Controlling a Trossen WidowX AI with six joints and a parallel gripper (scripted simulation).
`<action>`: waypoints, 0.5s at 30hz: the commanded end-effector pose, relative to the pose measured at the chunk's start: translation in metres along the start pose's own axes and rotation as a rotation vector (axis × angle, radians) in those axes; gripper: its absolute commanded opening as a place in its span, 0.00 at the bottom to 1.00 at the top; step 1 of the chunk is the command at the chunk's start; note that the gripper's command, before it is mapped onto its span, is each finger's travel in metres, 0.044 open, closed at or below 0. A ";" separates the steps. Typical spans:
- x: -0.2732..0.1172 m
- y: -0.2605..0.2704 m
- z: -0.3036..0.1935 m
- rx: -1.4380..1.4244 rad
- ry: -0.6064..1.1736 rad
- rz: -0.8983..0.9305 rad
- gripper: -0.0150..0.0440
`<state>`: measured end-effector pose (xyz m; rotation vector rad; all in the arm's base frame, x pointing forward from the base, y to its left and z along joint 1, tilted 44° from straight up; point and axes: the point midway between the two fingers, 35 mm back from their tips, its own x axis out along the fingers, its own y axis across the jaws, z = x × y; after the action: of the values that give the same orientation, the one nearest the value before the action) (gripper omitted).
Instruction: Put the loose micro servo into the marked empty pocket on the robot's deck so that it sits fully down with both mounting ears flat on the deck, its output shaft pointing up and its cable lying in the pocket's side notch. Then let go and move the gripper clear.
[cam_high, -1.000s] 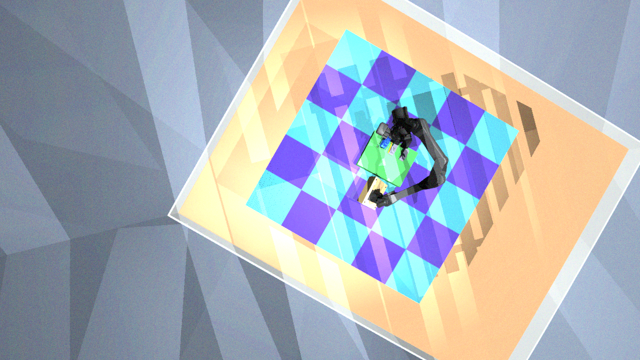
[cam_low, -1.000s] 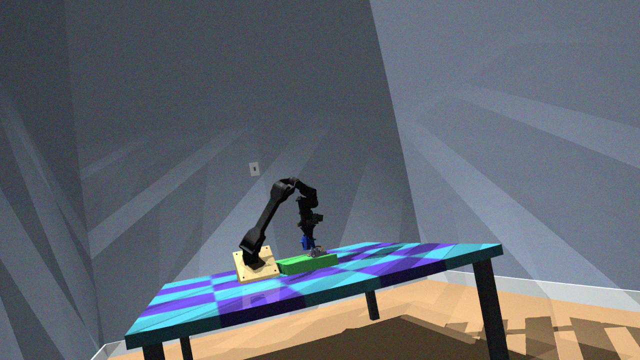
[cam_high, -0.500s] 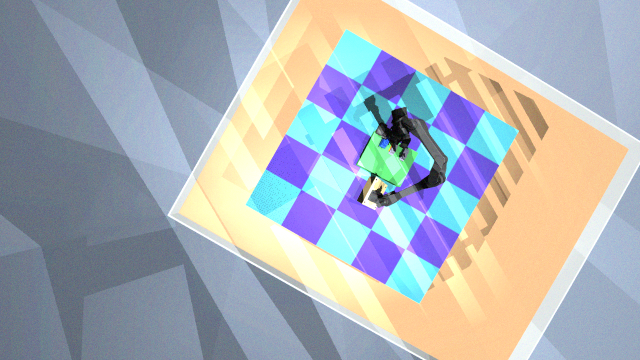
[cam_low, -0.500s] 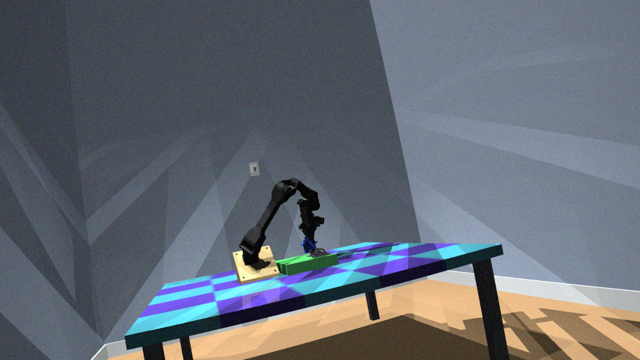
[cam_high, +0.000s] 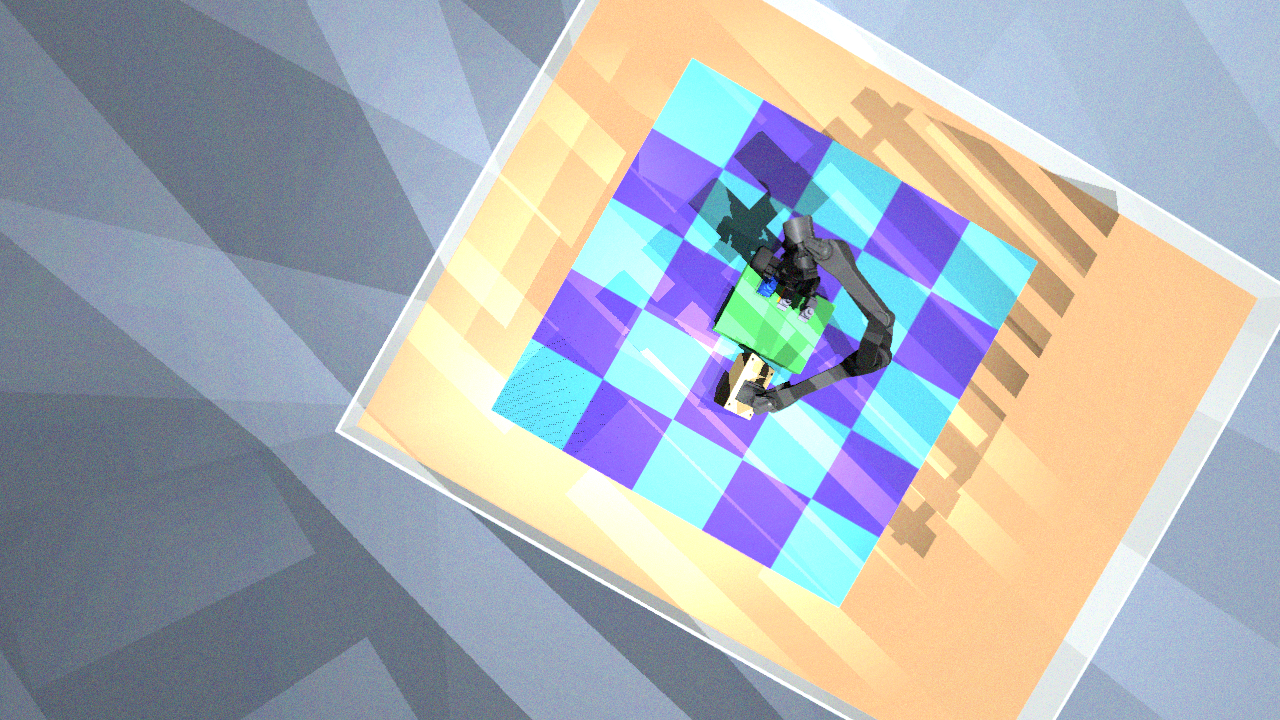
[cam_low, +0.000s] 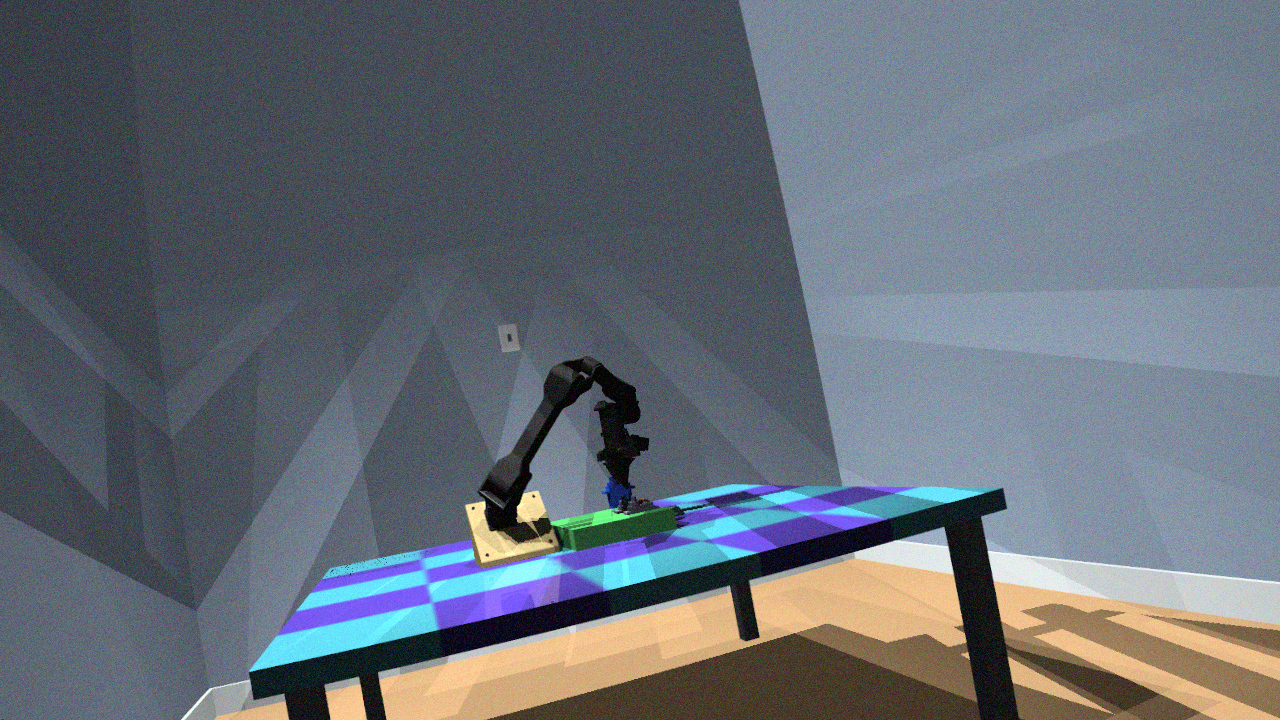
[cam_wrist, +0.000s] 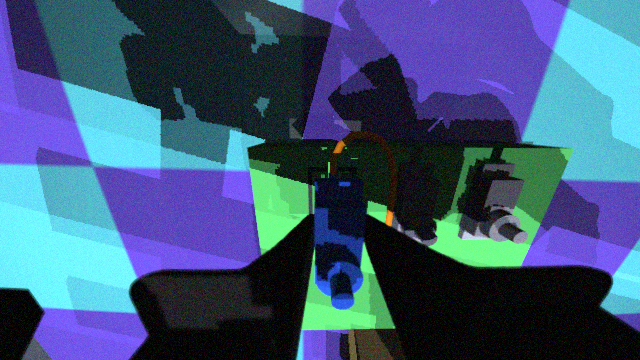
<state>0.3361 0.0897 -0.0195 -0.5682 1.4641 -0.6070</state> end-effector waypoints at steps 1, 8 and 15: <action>0.003 0.000 0.000 -0.007 -0.003 -0.004 0.25; 0.010 0.000 0.000 -0.007 -0.003 -0.004 0.25; 0.017 0.000 0.000 -0.007 -0.003 -0.004 0.25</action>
<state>0.3366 0.0802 -0.0296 -0.5714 1.4625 -0.6051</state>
